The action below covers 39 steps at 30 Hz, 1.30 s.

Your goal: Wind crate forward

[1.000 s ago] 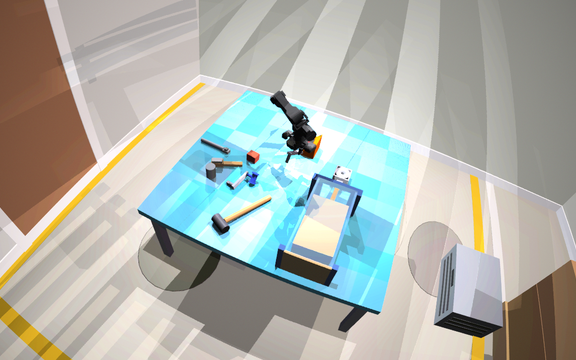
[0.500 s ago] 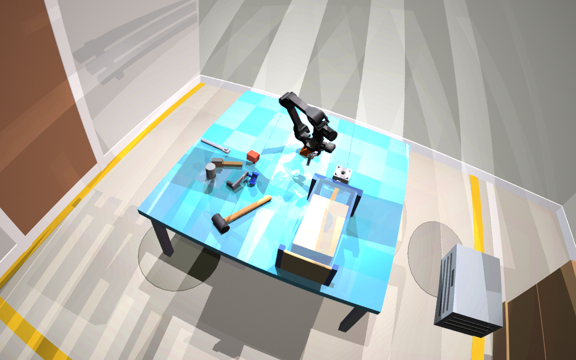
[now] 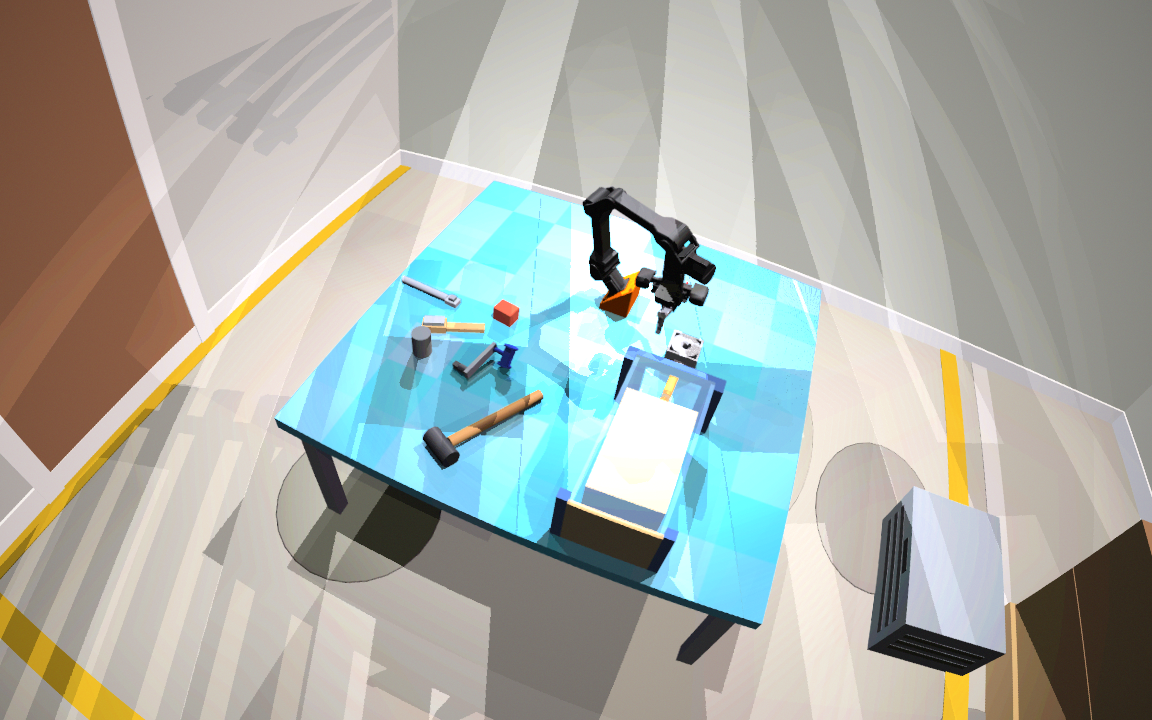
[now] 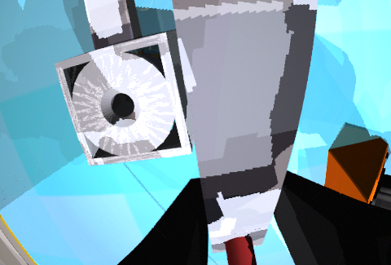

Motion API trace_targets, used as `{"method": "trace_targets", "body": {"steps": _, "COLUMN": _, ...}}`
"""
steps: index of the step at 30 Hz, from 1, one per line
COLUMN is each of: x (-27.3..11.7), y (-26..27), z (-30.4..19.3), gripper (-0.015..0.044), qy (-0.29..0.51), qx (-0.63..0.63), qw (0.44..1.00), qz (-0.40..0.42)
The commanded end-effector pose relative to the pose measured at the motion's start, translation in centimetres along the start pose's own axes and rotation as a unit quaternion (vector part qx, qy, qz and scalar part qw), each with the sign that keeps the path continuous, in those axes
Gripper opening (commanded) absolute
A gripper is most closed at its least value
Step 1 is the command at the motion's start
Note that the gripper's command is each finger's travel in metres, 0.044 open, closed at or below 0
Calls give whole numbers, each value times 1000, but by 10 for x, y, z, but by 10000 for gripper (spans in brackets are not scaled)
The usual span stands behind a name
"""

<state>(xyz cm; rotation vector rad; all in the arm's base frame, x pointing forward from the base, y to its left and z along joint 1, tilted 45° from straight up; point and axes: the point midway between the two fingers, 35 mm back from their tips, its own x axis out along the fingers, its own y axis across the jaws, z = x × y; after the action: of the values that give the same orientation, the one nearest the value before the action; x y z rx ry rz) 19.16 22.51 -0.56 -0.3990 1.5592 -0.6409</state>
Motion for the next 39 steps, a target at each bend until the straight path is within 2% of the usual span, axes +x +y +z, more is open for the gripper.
{"method": "trace_targets", "body": {"steps": 1, "x": -1, "y": 23, "z": -15, "gripper": 0, "qy": 11, "qx": -12, "qw": 1000, "qz": 7}}
{"method": "trace_targets", "body": {"steps": 10, "x": 7, "y": 61, "z": -49, "gripper": 0, "qy": 55, "qx": -36, "qw": 998, "qz": -6}}
{"method": "trace_targets", "body": {"steps": 19, "x": 3, "y": 71, "z": -58, "gripper": 0, "qy": 105, "qx": -32, "qw": 994, "qz": -28}}
{"method": "trace_targets", "body": {"steps": 39, "x": -1, "y": 71, "z": -60, "gripper": 0, "qy": 107, "qx": -31, "qw": 994, "qz": -23}}
